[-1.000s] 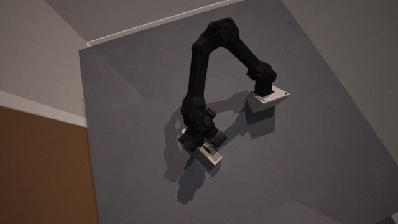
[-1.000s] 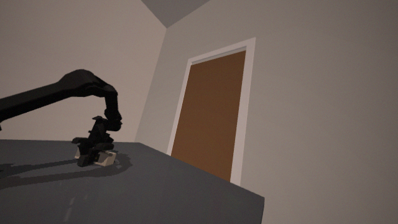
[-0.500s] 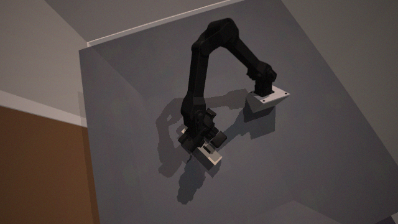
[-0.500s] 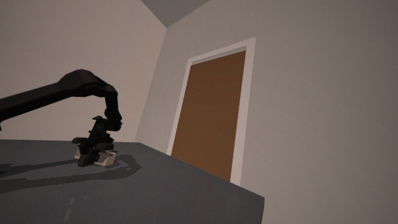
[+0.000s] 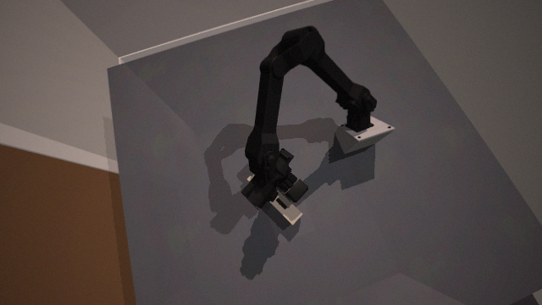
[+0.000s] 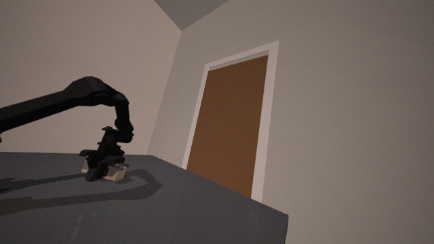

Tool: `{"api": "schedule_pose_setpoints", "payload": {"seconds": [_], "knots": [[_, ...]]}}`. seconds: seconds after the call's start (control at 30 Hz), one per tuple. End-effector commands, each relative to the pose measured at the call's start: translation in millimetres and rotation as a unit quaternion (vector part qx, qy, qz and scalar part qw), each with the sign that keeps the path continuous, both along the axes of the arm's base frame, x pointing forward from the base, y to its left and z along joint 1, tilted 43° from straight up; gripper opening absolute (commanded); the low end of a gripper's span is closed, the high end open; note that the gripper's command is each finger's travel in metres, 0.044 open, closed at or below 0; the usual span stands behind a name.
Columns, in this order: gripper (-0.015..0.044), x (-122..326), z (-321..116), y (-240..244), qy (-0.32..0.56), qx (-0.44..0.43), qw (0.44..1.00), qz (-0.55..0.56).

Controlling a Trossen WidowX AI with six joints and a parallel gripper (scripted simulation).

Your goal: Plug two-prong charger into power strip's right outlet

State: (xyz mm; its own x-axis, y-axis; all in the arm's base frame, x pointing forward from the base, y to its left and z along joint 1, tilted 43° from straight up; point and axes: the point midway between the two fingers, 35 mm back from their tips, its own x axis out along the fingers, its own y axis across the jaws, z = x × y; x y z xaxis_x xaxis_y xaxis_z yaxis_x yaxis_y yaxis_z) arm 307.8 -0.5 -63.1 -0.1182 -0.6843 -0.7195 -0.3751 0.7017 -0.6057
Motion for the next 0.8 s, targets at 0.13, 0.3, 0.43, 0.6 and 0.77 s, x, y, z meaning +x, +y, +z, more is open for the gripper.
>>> {"api": "schedule_pose_setpoints", "payload": {"seconds": [0.13,0.3,0.43,0.6,0.77], "knots": [[0.0000,3.4,-0.2,1.3,-0.001,0.001,1.000,0.000],[0.0000,4.6,-0.7,1.6,-0.001,0.001,1.000,0.000],[0.0000,5.5,-0.9,1.9,-0.001,0.001,1.000,0.000],[0.0000,6.7,-1.1,2.3,-0.001,0.001,1.000,0.000],[0.0000,7.8,-1.3,2.6,-0.001,0.001,1.000,0.000]]}}
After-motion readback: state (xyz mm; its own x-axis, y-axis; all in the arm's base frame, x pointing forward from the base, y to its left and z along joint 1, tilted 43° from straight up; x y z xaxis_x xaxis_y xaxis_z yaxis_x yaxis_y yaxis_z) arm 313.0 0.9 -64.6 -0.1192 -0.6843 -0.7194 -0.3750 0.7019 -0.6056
